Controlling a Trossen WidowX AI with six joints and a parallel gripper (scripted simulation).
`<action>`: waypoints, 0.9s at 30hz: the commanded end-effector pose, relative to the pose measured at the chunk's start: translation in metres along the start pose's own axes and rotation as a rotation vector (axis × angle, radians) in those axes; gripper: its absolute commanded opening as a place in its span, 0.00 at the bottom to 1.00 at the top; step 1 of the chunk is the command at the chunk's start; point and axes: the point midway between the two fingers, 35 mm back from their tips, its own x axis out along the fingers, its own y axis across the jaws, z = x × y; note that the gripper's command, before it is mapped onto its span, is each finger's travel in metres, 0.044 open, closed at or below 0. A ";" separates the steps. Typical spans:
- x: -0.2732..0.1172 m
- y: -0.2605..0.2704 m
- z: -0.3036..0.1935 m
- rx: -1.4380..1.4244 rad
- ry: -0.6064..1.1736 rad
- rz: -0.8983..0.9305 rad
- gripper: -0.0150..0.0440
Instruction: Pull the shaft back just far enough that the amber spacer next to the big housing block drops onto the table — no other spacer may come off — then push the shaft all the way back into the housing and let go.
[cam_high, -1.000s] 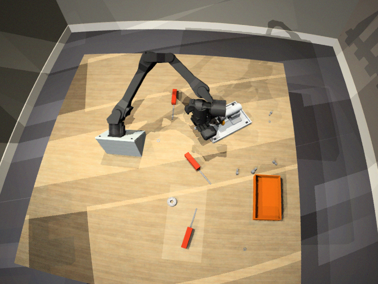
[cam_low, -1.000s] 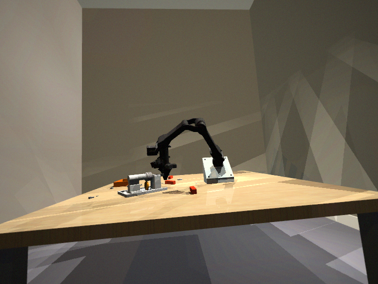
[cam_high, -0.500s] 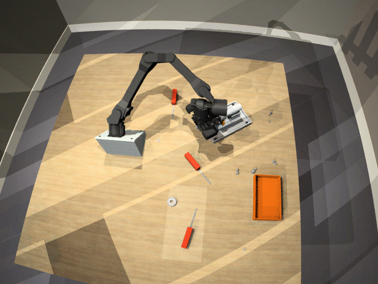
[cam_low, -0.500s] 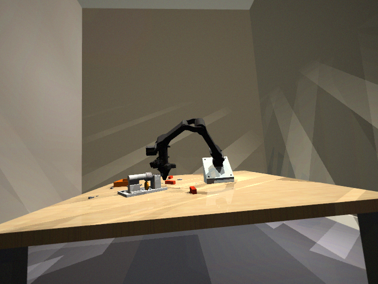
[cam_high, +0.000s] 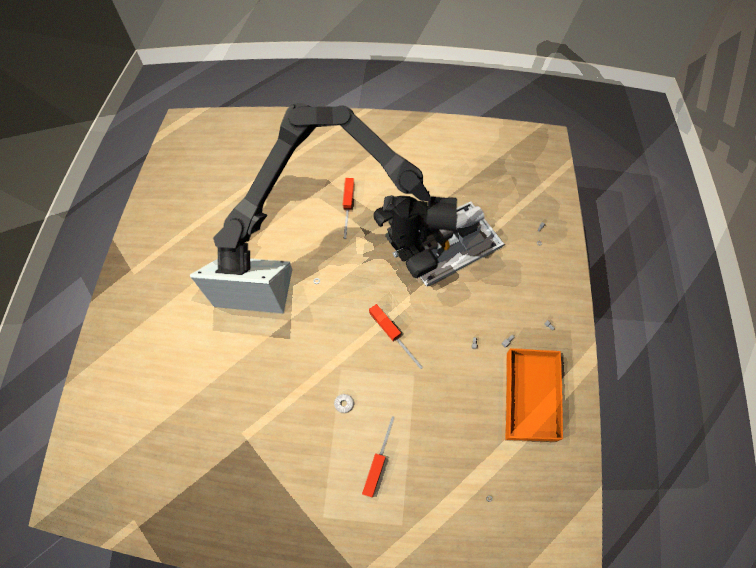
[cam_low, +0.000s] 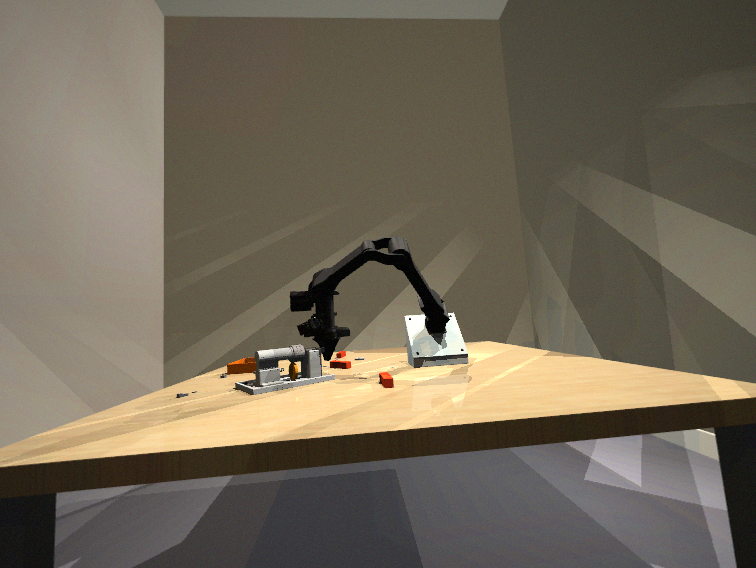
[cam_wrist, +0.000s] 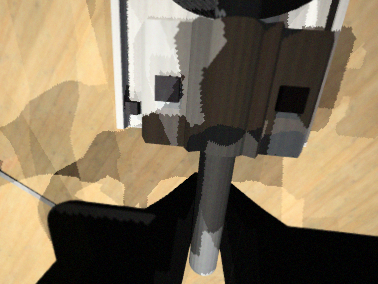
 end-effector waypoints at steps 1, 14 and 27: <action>0.001 0.000 0.003 0.003 -0.004 0.006 0.25; 0.001 0.000 0.008 0.003 -0.004 0.006 0.25; 0.001 0.000 0.014 0.003 -0.004 0.006 0.25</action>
